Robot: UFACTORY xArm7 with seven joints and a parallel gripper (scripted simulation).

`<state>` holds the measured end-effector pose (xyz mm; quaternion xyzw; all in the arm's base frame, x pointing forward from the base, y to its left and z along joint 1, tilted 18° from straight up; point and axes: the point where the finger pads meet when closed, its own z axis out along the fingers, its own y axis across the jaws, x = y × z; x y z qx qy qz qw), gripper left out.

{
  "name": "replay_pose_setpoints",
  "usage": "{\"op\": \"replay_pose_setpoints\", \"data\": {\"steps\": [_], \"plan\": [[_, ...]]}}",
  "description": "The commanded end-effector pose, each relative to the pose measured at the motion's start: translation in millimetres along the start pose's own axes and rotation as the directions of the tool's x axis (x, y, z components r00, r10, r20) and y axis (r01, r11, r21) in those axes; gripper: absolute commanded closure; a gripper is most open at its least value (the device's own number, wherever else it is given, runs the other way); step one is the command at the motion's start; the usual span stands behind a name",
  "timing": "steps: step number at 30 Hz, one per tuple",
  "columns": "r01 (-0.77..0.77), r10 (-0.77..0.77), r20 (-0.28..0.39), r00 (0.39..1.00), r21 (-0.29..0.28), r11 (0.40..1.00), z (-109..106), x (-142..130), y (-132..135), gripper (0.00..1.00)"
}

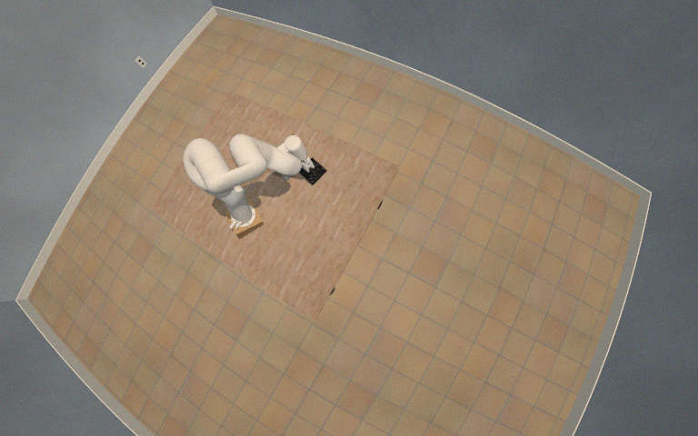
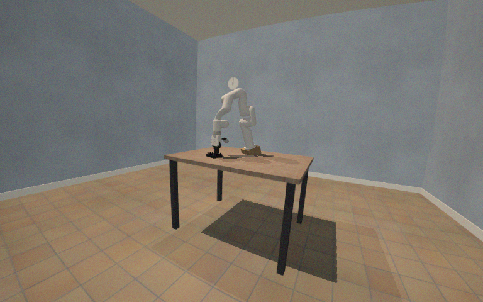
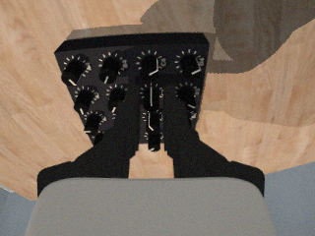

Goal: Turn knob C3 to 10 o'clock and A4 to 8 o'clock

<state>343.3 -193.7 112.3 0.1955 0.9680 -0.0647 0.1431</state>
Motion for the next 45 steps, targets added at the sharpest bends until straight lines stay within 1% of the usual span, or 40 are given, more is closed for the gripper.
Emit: {"op": "replay_pose_setpoints", "data": {"steps": [1,19,20,45], "plan": [[0.0,0.0,0.003,1.0,0.0,1.0,-0.7,-1.2,-0.1,0.81],[0.0,0.0,0.003,1.0,0.0,1.0,-0.7,-1.2,-0.1,0.81],[0.0,0.0,0.003,1.0,0.0,1.0,-0.7,-1.2,-0.1,0.92],[0.0,0.0,0.003,1.0,0.0,1.0,-0.7,-1.2,-0.1,0.92]]}}
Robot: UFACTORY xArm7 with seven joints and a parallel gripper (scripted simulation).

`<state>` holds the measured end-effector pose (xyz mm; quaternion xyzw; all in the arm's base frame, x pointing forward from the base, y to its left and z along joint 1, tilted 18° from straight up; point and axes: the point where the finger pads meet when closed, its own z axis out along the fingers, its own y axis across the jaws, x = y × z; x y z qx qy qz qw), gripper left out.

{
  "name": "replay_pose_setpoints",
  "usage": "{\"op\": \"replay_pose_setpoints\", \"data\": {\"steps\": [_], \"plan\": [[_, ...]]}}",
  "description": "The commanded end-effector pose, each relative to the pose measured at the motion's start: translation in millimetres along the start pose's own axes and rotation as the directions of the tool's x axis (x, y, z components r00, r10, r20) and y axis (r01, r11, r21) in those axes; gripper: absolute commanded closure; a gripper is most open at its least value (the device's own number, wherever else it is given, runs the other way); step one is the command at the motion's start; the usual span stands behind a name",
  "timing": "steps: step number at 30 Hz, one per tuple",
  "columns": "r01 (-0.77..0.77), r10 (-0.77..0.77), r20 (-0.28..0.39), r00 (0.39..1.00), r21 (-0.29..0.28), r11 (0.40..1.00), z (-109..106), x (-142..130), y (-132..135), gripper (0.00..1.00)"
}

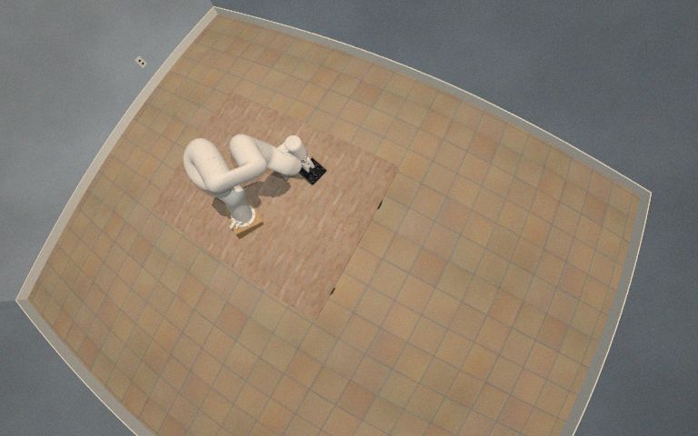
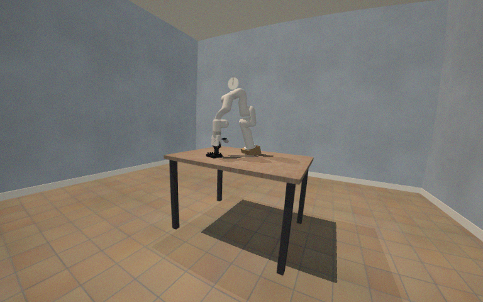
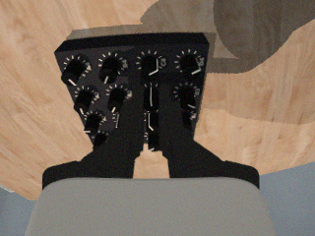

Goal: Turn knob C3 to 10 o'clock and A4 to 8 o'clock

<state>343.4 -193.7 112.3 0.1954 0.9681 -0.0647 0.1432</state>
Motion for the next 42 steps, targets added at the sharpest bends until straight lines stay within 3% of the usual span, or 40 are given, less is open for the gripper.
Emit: {"op": "replay_pose_setpoints", "data": {"steps": [1,22,42], "plan": [[0.0,0.0,0.003,1.0,0.0,1.0,-0.7,-1.2,-0.1,0.92],[0.03,-0.03,0.003,1.0,0.0,1.0,-0.7,-1.2,-0.1,0.92],[0.239,-0.239,0.003,0.971,0.001,0.971,-0.7,-1.2,-0.1,0.92]]}}
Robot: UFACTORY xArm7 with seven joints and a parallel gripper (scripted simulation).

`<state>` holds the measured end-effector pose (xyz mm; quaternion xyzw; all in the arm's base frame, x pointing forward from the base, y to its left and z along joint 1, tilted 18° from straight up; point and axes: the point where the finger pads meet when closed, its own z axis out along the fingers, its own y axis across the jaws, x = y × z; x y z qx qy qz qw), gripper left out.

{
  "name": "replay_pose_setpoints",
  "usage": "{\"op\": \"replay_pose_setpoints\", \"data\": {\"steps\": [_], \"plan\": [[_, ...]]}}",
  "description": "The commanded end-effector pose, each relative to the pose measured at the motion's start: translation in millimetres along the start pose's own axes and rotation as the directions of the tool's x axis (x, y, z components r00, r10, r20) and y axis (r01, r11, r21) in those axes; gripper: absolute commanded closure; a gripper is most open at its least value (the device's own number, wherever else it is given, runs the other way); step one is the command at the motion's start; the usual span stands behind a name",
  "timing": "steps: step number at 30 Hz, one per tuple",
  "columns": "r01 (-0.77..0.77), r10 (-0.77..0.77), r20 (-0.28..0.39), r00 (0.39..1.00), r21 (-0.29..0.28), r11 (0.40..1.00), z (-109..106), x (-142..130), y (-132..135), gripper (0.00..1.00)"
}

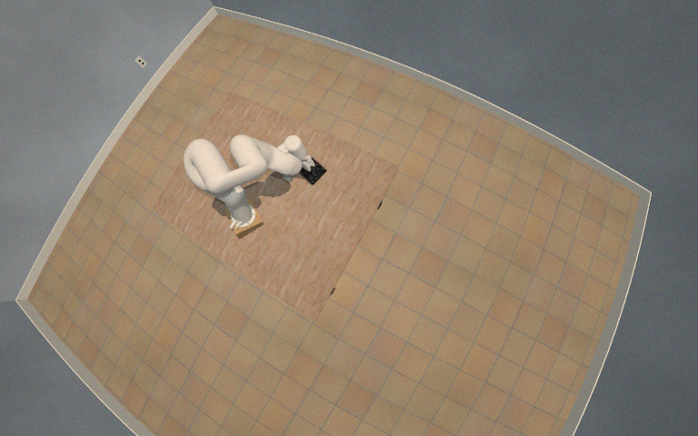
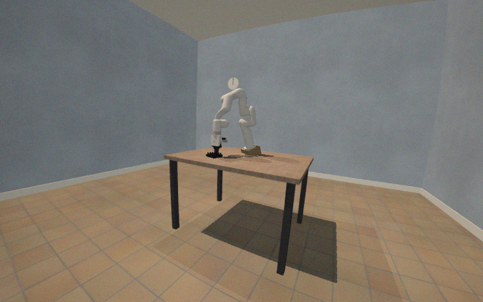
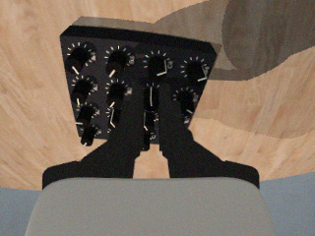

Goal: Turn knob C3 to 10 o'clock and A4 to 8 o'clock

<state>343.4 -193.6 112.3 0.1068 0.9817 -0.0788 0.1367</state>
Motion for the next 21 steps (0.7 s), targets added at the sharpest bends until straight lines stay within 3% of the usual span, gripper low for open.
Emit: {"op": "replay_pose_setpoints", "data": {"steps": [1,11,21], "plan": [[0.078,-0.078,0.003,0.997,-0.002,0.997,-0.7,-1.2,-0.3,0.92],[0.244,-0.244,0.003,0.97,-0.002,0.97,-0.7,-1.2,-0.3,0.92],[0.477,-0.477,0.003,0.879,-0.001,0.879,-0.7,-1.2,-0.3,0.92]]}}
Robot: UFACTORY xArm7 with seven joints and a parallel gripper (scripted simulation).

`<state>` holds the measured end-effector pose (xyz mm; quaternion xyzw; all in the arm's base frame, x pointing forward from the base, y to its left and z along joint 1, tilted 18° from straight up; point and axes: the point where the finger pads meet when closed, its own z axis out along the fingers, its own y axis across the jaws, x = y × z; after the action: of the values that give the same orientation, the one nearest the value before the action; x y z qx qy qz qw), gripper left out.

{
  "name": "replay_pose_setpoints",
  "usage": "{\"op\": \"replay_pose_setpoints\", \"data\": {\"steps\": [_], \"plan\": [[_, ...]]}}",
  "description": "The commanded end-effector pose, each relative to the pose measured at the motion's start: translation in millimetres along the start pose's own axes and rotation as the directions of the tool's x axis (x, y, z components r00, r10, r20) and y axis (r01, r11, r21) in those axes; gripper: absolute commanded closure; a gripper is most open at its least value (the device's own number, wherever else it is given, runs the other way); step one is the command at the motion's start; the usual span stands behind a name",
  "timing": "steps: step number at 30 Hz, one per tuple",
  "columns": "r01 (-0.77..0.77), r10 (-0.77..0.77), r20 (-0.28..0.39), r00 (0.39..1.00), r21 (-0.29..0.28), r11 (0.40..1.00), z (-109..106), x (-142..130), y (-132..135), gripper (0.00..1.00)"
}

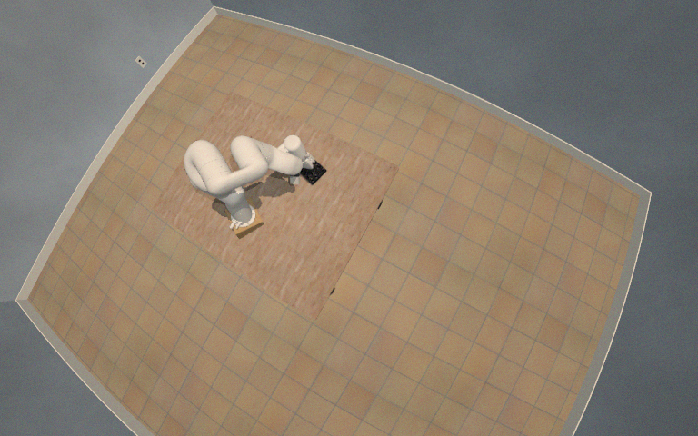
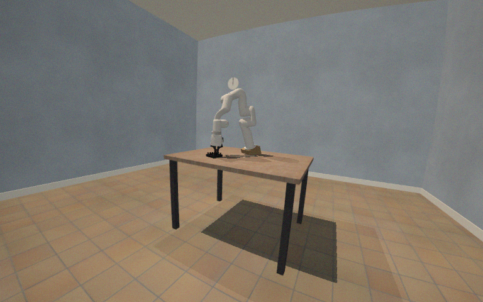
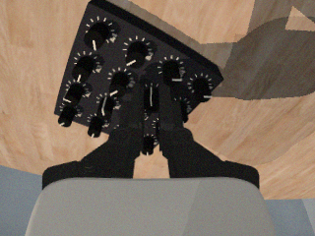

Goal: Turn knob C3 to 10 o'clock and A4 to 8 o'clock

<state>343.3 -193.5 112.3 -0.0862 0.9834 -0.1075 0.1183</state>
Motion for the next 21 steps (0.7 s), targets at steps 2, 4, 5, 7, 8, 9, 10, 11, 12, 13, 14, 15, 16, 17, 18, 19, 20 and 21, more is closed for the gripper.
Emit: {"op": "replay_pose_setpoints", "data": {"steps": [2,4,5,7,8,9,10,11,12,13,14,15,16,17,18,19,20,21], "plan": [[0.157,-0.157,0.006,0.988,-0.007,0.988,-0.7,-0.9,-0.9,0.92],[0.21,-0.21,0.006,0.978,-0.007,0.978,-0.7,-0.9,-0.9,0.92],[0.21,-0.21,0.006,0.978,-0.007,0.978,-0.7,-0.9,-0.9,0.92],[0.236,-0.236,0.006,0.972,-0.007,0.972,-0.7,-0.9,-0.9,0.92],[0.262,-0.262,0.007,0.965,-0.007,0.965,-0.7,-0.9,-0.8,0.92],[0.288,-0.288,0.007,0.958,-0.007,0.958,-0.7,-0.9,-0.8,0.92],[0.314,-0.314,0.007,0.949,-0.006,0.949,-0.7,-0.9,-0.8,0.92],[0.339,-0.339,0.007,0.941,-0.006,0.941,-0.7,-0.9,-0.8,0.92],[0.364,-0.364,0.007,0.931,-0.006,0.931,-0.7,-0.9,-0.8,0.92],[0.389,-0.389,0.007,0.921,-0.006,0.921,-0.7,-0.9,-0.8,0.92],[0.413,-0.413,0.008,0.911,-0.006,0.911,-0.7,-0.9,-0.8,0.92],[0.437,-0.437,0.008,0.899,-0.005,0.899,-0.7,-0.9,-0.8,0.92],[0.46,-0.46,0.008,0.888,-0.005,0.888,-0.7,-0.9,-0.8,0.92],[0.483,-0.483,0.008,0.876,-0.005,0.876,-0.7,-0.9,-0.8,0.92],[0.505,-0.505,0.008,0.863,-0.005,0.863,-0.7,-0.9,-0.8,0.92],[0.527,-0.527,0.008,0.85,-0.005,0.85,-0.7,-0.9,-0.8,0.92],[0.548,-0.548,0.008,0.837,-0.004,0.837,-0.7,-0.9,-0.8,0.92],[0.568,-0.568,0.008,0.823,-0.004,0.823,-0.7,-0.9,-0.8,0.92]]}}
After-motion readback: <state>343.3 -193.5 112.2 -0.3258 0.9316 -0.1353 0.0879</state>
